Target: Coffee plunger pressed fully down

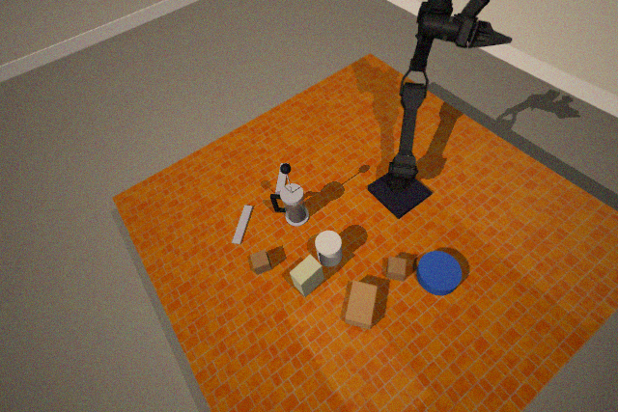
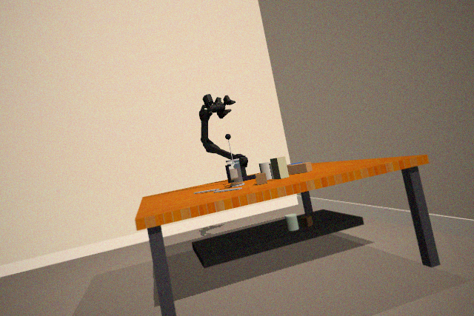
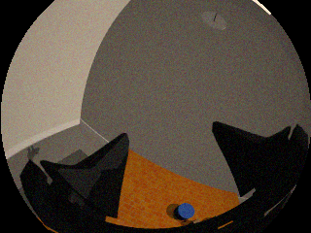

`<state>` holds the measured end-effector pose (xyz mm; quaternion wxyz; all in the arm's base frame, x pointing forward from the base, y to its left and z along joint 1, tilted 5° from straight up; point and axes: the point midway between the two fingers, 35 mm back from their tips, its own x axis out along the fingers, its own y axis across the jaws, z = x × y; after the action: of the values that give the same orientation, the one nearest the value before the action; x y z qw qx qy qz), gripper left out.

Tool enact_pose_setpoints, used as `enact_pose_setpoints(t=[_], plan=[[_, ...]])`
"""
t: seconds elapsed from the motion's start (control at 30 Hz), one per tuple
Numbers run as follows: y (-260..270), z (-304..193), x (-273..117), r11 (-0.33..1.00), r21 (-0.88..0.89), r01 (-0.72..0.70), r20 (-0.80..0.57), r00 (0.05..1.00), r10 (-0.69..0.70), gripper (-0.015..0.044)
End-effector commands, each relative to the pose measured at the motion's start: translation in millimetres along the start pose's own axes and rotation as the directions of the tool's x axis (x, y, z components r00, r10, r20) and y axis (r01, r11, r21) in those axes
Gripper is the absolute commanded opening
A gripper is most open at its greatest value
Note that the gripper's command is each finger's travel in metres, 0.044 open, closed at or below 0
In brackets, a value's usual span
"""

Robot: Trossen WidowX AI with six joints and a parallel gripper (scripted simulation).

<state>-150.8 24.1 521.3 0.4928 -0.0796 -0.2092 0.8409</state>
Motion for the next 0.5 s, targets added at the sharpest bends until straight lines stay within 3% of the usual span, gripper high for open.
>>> enact_pose_setpoints(t=[0.0,0.27,0.47], plan=[[-1.2,-0.5,0.6,1.000,0.001,0.004,-0.002,1.000,-0.004,0.0426],[-40.1,-18.0,15.2,0.987,0.066,0.146,-0.077,0.987,-0.141,0.0440],[-117.4,-58.8,26.4,0.898,0.136,0.418,-0.235,0.895,-0.380,0.0440]])
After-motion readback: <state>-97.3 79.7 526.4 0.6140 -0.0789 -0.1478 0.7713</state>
